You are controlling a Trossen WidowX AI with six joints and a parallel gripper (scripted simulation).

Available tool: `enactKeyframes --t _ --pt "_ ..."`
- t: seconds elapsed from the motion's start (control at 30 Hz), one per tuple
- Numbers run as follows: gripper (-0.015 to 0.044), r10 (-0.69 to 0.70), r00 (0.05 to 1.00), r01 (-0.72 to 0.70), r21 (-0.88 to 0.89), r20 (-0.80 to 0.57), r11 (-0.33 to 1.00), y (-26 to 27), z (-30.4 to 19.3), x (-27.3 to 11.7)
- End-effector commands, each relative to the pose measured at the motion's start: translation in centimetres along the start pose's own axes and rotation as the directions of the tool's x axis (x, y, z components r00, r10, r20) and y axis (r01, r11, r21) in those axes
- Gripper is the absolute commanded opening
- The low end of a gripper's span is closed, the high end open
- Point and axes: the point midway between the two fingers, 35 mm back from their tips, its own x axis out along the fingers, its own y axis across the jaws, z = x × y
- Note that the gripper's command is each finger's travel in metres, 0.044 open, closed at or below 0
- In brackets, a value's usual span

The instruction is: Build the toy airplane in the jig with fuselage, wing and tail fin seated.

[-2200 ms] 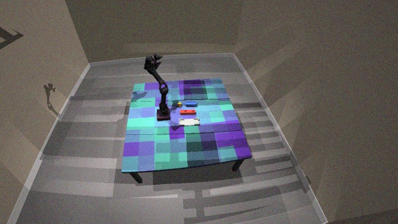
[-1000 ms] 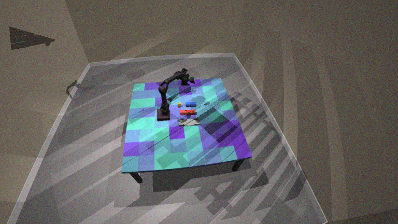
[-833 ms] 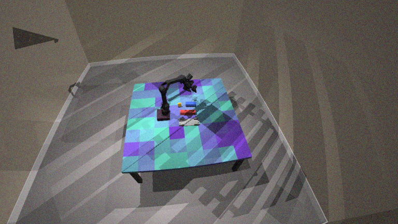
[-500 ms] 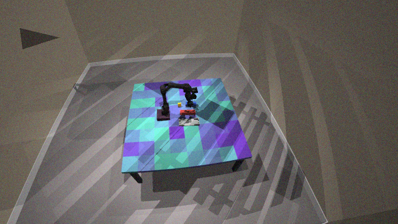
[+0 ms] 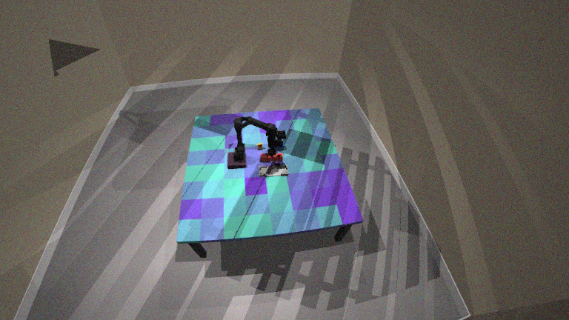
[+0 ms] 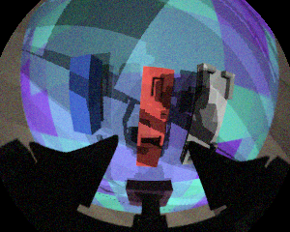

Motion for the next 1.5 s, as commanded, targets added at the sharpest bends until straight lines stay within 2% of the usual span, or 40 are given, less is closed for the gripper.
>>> enactKeyframes --t 0.0,1.27,1.47 --pt "0.044 0.005 1.0 -0.005 0.004 0.011 1.0 0.1 0.1 0.7" --pt "0.044 0.006 1.0 -0.006 0.004 0.01 1.0 0.1 0.2 7.0" --pt "0.0282 0.006 1.0 -0.006 0.004 0.01 1.0 0.1 0.2 7.0"
